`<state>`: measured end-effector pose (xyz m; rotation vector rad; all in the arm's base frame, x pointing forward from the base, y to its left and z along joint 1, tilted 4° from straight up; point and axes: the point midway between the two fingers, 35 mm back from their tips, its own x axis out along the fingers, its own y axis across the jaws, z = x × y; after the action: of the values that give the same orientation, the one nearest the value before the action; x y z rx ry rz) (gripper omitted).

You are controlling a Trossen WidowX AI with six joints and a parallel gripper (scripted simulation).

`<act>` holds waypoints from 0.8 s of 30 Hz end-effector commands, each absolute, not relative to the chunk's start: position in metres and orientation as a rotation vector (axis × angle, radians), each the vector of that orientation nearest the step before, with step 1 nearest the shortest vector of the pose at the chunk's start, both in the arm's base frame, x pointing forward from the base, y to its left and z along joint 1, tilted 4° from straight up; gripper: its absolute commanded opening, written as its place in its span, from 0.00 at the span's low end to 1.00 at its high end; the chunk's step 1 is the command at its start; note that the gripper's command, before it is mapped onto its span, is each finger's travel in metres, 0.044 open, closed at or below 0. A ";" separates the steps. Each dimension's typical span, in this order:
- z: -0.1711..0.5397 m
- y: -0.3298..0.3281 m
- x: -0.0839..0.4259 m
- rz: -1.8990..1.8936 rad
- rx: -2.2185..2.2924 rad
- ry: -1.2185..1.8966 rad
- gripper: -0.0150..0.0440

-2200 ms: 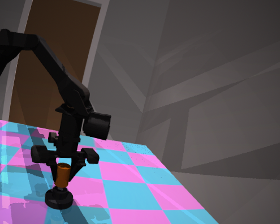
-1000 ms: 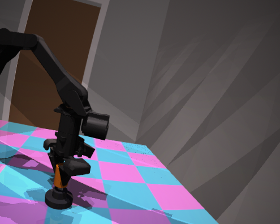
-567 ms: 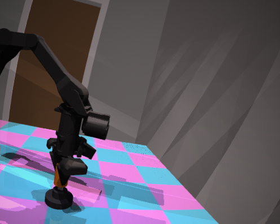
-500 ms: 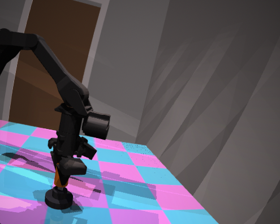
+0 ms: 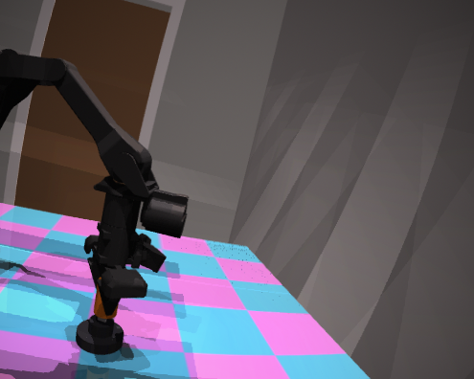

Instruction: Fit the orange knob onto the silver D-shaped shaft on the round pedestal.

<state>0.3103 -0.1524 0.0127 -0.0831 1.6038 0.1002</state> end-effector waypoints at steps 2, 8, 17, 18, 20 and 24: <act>0.013 -0.154 0.312 0.090 -0.085 1.601 0.25; 0.017 -0.153 0.311 0.090 -0.084 1.601 0.25; 0.019 -0.151 0.307 -0.078 0.078 1.602 0.25; 0.019 -0.151 0.306 -0.078 0.078 1.602 0.25; 0.017 -0.151 0.306 -0.078 0.078 1.602 0.25; 0.013 -0.151 0.307 -0.078 0.078 1.602 0.25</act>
<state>0.3070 -0.1505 0.0139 0.0763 1.6034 -0.0664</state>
